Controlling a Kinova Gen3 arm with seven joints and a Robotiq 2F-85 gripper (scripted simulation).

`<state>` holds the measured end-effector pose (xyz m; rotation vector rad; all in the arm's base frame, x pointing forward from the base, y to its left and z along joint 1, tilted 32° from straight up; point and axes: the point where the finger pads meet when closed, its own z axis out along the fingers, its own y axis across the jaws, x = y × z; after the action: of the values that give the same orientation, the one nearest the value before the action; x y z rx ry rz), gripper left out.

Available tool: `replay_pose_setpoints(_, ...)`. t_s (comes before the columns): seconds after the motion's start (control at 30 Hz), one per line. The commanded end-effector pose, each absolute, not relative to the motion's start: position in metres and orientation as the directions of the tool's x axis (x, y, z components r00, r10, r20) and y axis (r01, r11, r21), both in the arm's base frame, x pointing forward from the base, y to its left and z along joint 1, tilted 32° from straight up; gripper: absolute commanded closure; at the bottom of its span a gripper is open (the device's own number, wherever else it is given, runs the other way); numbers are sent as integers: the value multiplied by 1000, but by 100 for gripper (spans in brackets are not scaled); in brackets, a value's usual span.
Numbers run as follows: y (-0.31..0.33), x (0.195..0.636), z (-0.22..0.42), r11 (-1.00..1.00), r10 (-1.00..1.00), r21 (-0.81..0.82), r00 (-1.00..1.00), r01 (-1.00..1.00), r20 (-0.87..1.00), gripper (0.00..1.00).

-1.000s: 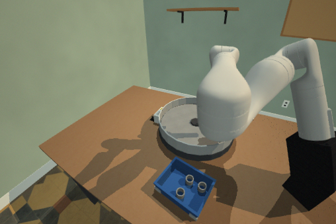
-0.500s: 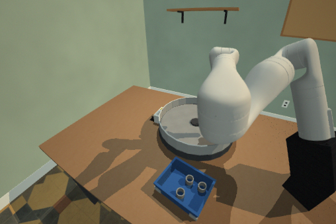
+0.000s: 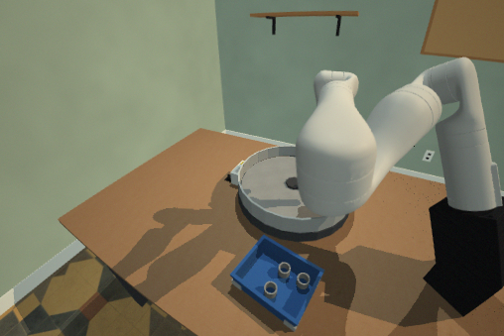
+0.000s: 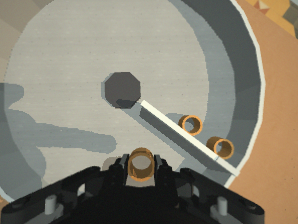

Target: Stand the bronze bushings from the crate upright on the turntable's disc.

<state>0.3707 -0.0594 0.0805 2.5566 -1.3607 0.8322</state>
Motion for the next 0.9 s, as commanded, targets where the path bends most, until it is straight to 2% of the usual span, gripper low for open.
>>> replay_pose_setpoints(0.0, -60, 373, 81, -582, -730, -146, 436, -800, 526, 100)
replay_pose_setpoints(0.87, -61, 371, 78, -588, -726, -141, 442, -797, 527, 100)
